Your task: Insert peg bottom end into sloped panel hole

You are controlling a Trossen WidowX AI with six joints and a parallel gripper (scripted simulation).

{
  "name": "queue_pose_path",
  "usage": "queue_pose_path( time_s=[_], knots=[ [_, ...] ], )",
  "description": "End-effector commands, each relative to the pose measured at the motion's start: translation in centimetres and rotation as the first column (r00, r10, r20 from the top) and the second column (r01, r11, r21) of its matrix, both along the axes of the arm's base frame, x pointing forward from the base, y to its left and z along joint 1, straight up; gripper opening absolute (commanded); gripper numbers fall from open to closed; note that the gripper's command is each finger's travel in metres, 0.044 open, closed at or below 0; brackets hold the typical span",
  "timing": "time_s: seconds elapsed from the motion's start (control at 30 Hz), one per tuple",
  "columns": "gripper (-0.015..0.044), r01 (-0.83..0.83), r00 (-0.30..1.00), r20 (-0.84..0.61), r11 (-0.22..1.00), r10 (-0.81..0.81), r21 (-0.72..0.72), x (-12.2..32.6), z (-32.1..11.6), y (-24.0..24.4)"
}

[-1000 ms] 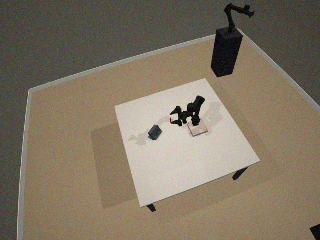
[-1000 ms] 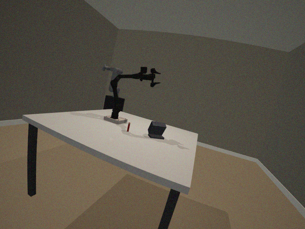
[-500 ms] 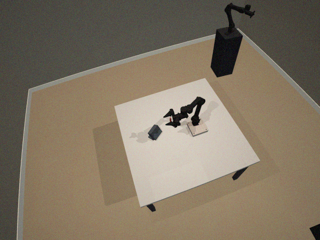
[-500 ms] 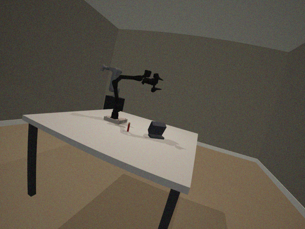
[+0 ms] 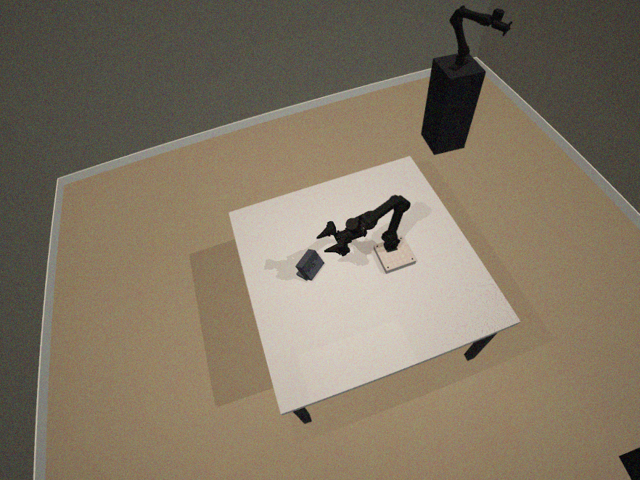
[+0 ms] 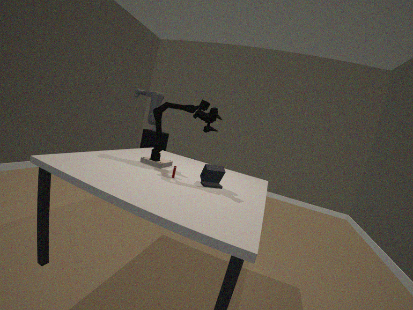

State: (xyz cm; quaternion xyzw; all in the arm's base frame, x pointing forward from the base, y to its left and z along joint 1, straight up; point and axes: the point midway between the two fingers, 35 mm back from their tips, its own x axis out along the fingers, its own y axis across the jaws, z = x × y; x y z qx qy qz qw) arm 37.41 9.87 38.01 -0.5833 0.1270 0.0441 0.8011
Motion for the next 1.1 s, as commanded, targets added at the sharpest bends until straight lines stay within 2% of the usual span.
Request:
queue_pose_path(
  time_s=[0.0,0.53,1.07],
  knots=[
    [0.0440,0.025,0.998,-0.057,1.000,-0.025,0.011,0.7,-1.8,-1.2],
    [0.0440,0.186,0.941,-0.299,0.981,-0.162,0.054,1.9,-9.0,-7.4],
    [0.0440,0.375,0.798,-0.538,0.922,-0.270,0.093,0.6,-15.6,-13.6]
  ],
)
